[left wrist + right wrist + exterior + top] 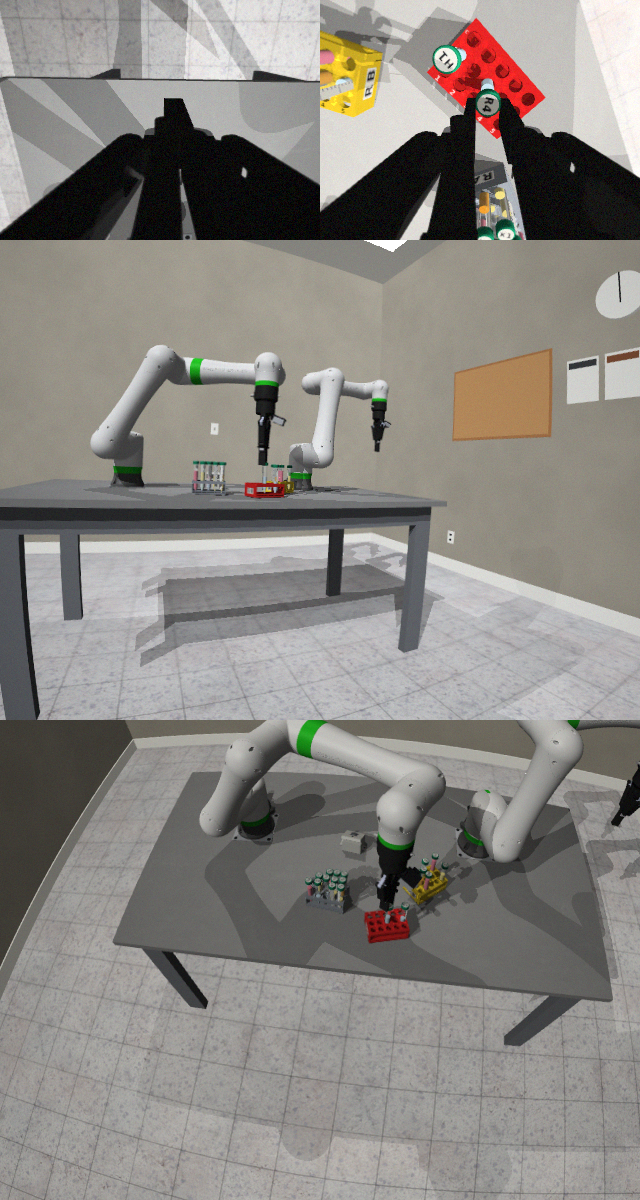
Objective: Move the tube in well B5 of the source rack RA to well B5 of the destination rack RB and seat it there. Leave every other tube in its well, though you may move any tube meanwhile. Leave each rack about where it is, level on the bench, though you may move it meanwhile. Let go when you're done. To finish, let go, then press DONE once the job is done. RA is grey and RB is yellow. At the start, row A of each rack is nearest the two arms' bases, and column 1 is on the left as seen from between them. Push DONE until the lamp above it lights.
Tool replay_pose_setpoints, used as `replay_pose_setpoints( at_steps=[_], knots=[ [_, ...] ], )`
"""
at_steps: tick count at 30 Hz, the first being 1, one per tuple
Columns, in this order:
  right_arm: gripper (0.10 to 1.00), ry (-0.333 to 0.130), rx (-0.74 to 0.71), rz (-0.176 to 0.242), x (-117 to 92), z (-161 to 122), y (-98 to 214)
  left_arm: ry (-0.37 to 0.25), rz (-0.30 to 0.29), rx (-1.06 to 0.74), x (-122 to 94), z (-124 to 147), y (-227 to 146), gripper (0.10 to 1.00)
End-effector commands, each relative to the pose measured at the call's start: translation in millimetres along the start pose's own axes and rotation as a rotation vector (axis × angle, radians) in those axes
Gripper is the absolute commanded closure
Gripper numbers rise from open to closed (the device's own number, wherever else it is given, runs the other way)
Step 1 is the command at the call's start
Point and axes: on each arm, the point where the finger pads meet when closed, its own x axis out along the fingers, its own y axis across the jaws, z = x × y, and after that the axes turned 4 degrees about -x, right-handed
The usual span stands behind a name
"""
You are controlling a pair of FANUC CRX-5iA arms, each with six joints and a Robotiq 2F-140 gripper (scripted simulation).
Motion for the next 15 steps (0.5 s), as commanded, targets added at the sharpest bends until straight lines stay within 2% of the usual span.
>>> replay_pose_setpoints(
  at_steps=[1,15],
  knots=[
    [0.999,0.002,0.0,0.001,-1.7,-0.4,0.3,0.002,0.0,0.0,-0.9,-0.3,0.2,0.999],
    [0.999,0.002,0.0,0.001,-11.4,-0.4,0.3,0.002,0.0,0.0,-0.9,-0.3,0.2,0.999]
  ],
)
